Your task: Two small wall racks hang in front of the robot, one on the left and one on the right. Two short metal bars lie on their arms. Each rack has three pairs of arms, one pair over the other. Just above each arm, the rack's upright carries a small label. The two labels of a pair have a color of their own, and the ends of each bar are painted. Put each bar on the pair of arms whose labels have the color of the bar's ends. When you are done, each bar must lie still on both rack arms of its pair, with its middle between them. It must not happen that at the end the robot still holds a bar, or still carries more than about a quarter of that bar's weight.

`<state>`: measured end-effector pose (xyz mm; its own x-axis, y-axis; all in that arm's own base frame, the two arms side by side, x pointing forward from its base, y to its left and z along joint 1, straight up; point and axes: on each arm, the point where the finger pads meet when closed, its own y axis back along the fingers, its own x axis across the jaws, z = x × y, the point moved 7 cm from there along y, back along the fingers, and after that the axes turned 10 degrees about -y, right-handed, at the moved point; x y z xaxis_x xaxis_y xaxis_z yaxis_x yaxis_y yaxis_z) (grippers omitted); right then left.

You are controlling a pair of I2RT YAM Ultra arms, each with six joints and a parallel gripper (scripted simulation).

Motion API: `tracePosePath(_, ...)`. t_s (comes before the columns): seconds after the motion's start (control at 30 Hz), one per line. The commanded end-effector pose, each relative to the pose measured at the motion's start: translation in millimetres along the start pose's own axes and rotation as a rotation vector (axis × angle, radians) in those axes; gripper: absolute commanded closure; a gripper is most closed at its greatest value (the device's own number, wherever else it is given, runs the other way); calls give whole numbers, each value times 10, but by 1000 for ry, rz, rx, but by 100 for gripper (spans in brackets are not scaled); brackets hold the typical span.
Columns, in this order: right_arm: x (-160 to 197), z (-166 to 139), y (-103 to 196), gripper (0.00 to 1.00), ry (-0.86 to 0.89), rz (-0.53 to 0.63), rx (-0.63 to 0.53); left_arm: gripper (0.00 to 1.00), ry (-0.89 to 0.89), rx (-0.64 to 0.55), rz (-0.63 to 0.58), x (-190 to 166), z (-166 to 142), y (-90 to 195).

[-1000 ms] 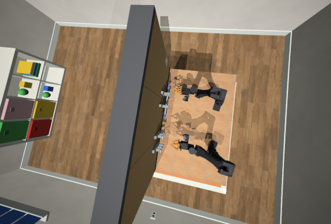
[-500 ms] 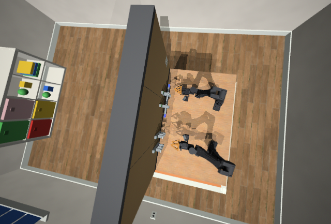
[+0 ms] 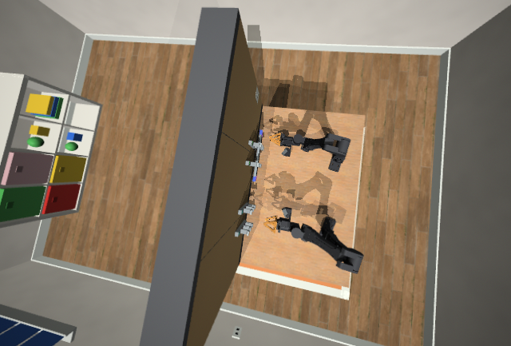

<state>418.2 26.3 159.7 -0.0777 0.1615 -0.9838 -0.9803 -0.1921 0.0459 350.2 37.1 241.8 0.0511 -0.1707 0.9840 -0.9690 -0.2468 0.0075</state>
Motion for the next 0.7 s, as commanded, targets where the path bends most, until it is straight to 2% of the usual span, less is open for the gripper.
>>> tracePosePath(0.0,-177,45,-13,0,0,-45,-8,0,5,16,5,-11,-35,-6)
tracePosePath(0.67,-197,81,1,0,0,-45,-8,0,5,16,5,-11,-35,-6)
